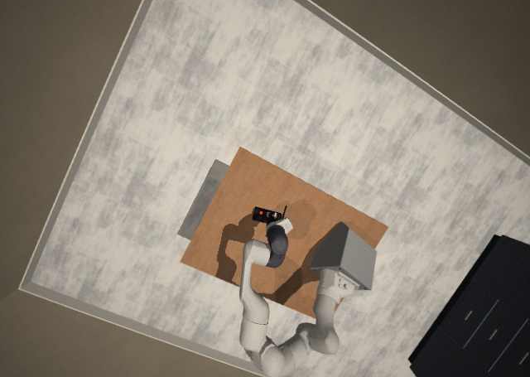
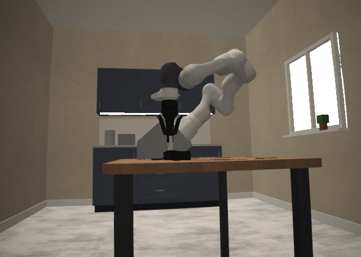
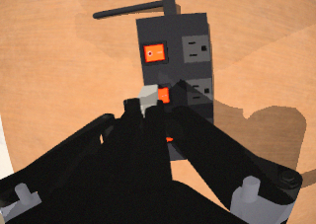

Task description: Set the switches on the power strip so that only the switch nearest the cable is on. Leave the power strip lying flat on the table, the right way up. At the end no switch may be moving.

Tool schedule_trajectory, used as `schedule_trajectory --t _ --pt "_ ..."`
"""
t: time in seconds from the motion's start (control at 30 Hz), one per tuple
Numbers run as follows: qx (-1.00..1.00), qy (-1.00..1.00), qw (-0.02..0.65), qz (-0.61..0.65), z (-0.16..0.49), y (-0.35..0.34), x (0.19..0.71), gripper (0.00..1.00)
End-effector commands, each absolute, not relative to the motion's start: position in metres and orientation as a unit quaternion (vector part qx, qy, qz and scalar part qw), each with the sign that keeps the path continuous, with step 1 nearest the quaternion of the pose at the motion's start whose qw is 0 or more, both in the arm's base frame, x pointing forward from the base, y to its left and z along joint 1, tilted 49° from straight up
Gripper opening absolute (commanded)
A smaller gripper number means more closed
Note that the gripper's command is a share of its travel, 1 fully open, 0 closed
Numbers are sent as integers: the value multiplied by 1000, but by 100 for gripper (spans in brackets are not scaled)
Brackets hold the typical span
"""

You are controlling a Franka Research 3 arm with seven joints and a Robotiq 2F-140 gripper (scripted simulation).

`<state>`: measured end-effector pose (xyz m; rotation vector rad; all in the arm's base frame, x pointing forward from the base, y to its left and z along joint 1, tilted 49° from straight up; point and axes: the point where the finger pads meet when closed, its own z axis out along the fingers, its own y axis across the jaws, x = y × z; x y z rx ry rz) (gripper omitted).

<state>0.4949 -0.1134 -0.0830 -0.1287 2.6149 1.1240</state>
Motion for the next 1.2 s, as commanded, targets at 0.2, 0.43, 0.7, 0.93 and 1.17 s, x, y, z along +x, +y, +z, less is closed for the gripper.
schedule_trajectory --t 0.2,0.43,0.7,0.93,1.17 --pt "-46 908 147 389 -87 -109 496 0" --pt "-46 908 147 389 -88 -109 496 0" --pt "-46 908 147 389 -88 -108 496 0" --pt "-46 908 147 389 -88 -109 496 0" --pt "-46 908 147 389 -81 -117 494 0"
